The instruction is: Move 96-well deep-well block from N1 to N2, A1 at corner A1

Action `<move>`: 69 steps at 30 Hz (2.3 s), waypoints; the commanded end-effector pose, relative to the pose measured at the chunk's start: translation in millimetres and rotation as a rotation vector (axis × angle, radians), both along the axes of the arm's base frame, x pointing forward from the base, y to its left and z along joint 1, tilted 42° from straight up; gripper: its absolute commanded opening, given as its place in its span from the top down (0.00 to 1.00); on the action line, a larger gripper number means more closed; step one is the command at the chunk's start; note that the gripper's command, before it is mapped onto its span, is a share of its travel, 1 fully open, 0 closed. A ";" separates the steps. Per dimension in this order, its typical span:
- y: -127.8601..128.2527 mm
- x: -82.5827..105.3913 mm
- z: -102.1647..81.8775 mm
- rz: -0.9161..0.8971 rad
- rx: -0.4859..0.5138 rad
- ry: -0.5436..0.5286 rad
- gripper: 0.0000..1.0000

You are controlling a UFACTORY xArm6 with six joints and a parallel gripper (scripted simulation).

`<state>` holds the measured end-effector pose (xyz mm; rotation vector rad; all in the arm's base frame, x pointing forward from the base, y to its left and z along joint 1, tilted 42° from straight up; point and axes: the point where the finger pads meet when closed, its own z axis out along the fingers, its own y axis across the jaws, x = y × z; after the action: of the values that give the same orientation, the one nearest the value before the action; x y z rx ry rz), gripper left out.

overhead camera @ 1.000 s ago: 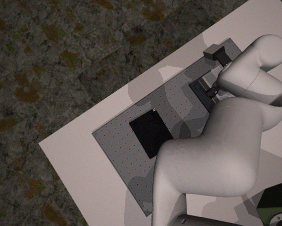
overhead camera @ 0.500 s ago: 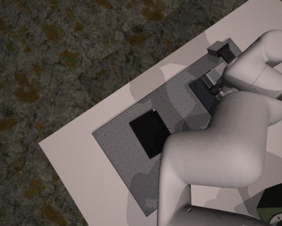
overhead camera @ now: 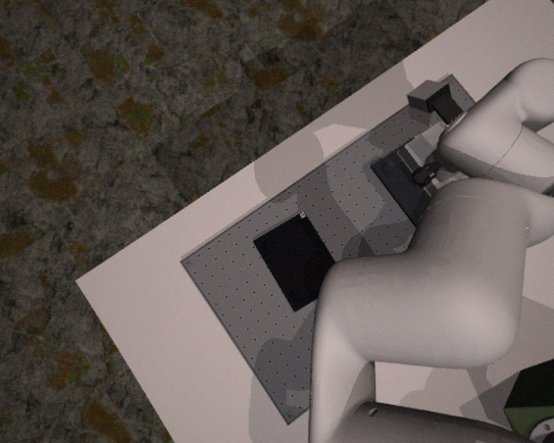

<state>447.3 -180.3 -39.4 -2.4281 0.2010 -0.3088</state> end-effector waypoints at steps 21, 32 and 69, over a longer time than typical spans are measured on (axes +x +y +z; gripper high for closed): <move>8.0 4.8 -9.7 -0.002 -0.002 -0.003 1.00; 17.1 9.0 -20.9 -0.002 -0.002 -0.003 1.00; 44.7 21.6 -54.7 -0.002 -0.002 -0.003 1.00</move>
<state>467.2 -134.8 -94.0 -2.4279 0.2010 -0.3079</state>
